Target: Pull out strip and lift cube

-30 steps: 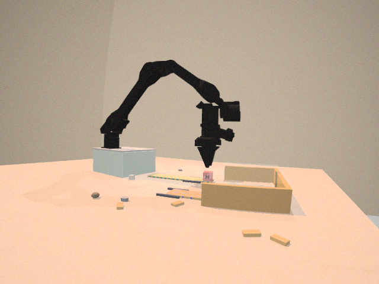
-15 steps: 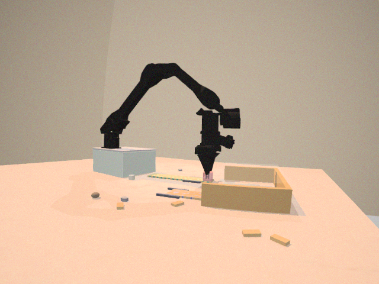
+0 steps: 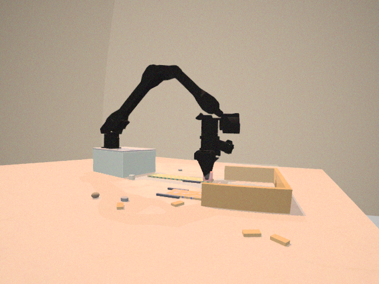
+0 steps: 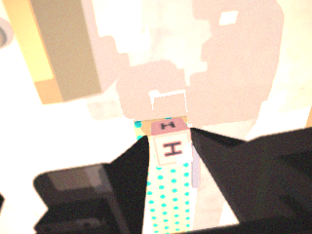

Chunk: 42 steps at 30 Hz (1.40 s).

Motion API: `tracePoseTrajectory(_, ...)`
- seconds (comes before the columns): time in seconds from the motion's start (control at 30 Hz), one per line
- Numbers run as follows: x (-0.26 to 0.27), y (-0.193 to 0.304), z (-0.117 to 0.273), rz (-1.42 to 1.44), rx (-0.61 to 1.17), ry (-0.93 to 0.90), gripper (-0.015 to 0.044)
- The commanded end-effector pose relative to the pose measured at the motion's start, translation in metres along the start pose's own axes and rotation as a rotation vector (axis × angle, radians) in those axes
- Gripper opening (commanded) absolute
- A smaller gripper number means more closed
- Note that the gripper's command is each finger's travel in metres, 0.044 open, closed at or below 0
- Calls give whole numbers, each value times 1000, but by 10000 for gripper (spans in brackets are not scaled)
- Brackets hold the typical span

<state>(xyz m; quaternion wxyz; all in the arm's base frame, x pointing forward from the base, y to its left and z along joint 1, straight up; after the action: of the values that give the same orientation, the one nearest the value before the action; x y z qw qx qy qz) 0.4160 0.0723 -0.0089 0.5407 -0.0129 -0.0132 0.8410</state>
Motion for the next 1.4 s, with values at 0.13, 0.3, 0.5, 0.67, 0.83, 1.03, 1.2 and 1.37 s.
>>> tracePoseTrajectory(0.13,0,0,0,0,-1,0,112)
tracePoseTrajectory(0.3,0,0,1,0,-1,0,20)
tracePoseTrajectory(0.5,5,17,15,5,0,-1,0)
tracePoseTrajectory(0.67,10,34,28,6,2,-1,0)
tracePoseTrajectory(0.83,14,53,39,5,4,0,0)
tracePoseTrajectory(1.03,16,60,42,4,5,0,0)
tracePoseTrajectory(1.2,20,76,43,4,6,0,0)
tracePoseTrajectory(1.37,25,94,42,4,8,-1,0)
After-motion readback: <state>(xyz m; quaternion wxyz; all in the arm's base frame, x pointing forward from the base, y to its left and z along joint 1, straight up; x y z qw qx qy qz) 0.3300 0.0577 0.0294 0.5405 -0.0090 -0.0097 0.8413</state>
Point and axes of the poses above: the point midway between the two fingers, 35 mm back from their tips, its own z axis back along the fingers, its own x axis across the jaws, y = z × x, the point moved 3 cm from there along z, back along the fingers, and after that the axes turned 12 degrees about z, right-handed, at the moved point
